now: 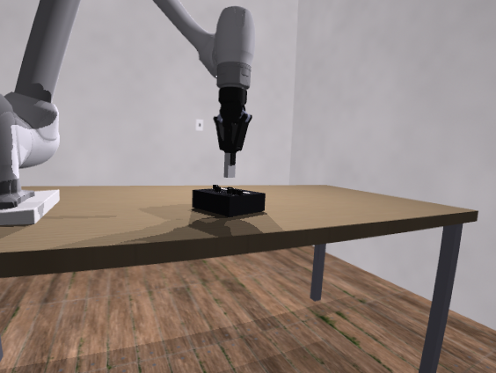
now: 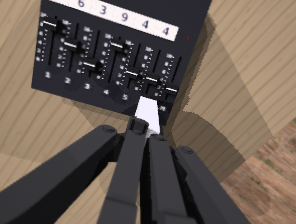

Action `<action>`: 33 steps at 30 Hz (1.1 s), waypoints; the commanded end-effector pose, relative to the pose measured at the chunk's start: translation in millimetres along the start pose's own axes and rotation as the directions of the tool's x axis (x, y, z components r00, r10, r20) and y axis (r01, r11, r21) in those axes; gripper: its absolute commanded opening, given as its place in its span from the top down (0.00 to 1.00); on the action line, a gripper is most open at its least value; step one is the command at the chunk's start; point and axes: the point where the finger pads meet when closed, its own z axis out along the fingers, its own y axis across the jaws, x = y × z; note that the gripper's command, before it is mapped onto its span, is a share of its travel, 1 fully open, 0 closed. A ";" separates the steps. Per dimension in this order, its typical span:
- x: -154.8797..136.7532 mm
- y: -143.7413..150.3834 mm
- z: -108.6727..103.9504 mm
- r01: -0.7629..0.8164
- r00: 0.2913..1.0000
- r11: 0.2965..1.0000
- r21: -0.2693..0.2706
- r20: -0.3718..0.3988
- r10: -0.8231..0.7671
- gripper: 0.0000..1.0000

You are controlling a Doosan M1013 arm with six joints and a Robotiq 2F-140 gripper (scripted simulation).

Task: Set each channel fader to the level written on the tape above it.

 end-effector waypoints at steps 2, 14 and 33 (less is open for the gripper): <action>0.0 0.0 -0.1 0.000 1.000 1.000 0.000 0.000 0.000 1.00; 0.0 0.0 -13.8 0.000 1.000 1.000 0.000 0.000 0.000 0.00; 0.0 0.0 -64.8 0.000 1.000 1.000 0.000 0.000 0.000 0.00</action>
